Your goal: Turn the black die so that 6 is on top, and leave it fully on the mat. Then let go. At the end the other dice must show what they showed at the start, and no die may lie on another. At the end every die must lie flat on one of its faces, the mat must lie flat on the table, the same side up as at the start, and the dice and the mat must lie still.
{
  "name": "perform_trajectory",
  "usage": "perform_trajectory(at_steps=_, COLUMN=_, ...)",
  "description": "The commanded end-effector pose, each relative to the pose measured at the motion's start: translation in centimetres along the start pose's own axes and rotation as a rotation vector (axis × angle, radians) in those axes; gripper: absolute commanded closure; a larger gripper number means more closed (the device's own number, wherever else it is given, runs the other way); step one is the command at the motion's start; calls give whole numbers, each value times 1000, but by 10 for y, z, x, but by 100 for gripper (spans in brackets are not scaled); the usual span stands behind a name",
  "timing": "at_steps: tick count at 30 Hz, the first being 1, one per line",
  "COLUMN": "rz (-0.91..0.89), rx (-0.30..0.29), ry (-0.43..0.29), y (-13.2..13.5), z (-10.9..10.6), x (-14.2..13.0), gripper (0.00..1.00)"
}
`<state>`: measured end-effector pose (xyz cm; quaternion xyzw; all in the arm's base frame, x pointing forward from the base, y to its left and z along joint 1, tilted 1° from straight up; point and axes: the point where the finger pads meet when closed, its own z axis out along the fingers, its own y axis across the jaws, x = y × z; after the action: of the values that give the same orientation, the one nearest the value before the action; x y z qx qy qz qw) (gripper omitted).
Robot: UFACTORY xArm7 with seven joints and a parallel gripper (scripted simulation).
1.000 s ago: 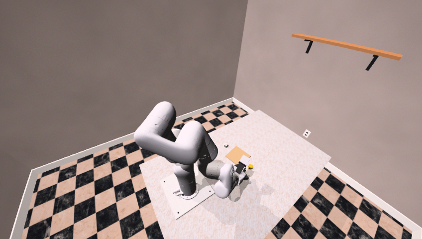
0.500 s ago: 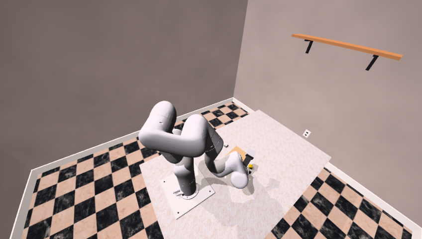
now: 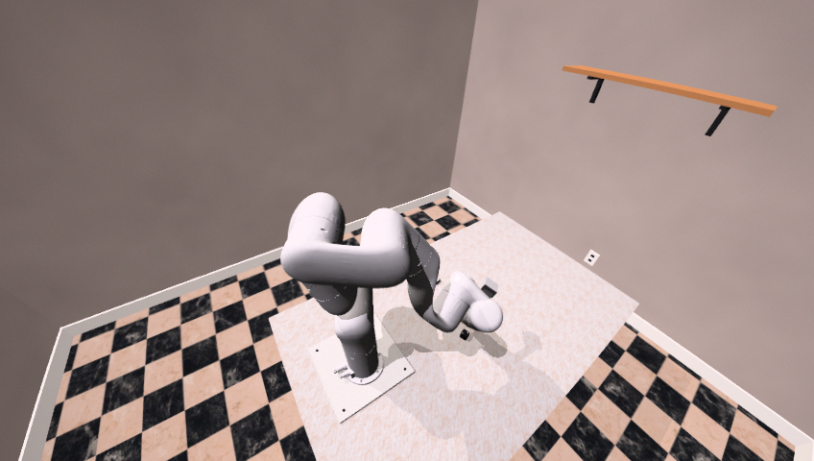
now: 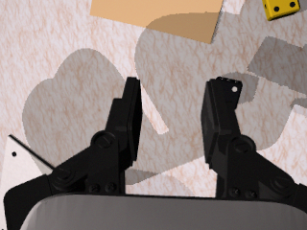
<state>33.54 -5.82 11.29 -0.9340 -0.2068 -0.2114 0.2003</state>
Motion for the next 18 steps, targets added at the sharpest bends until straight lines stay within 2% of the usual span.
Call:
perform_trajectory(at_steps=1, rz=38, rx=-13, ry=-155, y=1, z=-1, x=3, gripper=58)
perform_trajectory(at_steps=6, rz=65, rx=-67, ry=-267, y=5, z=-2, x=5, gripper=58)
perform_trajectory(at_steps=9, rz=69, rx=-75, ry=-279, y=6, z=-3, x=6, gripper=58)
perform_trajectory(at_steps=12, rz=91, rx=-145, ry=-366, y=11, z=-5, x=10, gripper=58)
perform_trajectory(at_steps=15, rz=100, rx=-176, ry=-395, y=13, z=-7, x=12, gripper=58)
perform_trajectory(at_steps=18, rz=115, rx=-242, ry=-446, y=18, z=-10, x=17, gripper=58)
